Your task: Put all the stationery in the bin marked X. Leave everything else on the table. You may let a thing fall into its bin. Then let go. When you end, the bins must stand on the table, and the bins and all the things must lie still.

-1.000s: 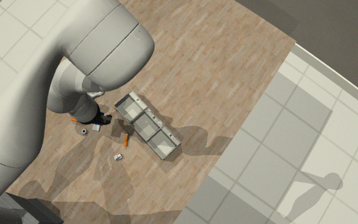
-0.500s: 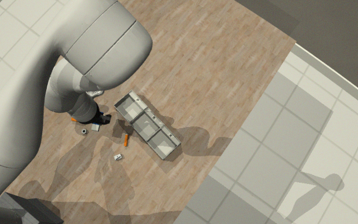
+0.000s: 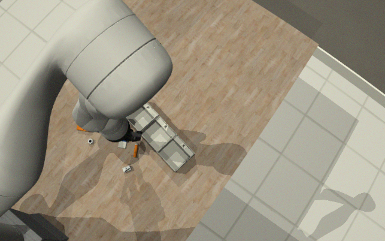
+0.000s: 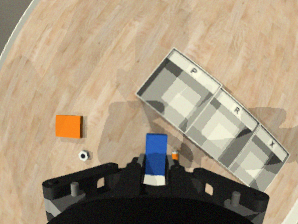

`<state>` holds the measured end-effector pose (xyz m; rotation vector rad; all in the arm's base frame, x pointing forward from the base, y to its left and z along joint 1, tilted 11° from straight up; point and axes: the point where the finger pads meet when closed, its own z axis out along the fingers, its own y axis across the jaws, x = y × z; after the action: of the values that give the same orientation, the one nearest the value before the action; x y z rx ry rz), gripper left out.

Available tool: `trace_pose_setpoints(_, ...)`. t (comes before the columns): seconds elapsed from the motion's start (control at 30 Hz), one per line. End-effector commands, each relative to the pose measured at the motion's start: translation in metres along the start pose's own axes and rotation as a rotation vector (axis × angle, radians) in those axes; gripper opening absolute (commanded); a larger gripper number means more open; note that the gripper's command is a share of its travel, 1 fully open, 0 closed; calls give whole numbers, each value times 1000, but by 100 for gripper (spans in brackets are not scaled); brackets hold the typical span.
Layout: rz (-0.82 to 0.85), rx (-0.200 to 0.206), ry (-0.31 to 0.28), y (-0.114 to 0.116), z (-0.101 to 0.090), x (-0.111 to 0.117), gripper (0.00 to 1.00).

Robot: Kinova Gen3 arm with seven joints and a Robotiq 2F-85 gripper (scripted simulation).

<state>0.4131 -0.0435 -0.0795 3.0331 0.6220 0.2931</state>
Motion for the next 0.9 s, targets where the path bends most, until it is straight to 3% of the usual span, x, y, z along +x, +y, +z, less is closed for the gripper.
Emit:
trace_pose_setpoints(0.0, 20, -13, 5, 25, -3, 1, 19)
trace_pose_setpoints(0.07, 20, -13, 5, 25, -3, 1, 19)
trace_pose_setpoints(0.37, 20, -13, 5, 78, -4, -5, 19)
trace_pose_setpoints(0.87, 670, -12, 10, 155, -5, -15, 19)
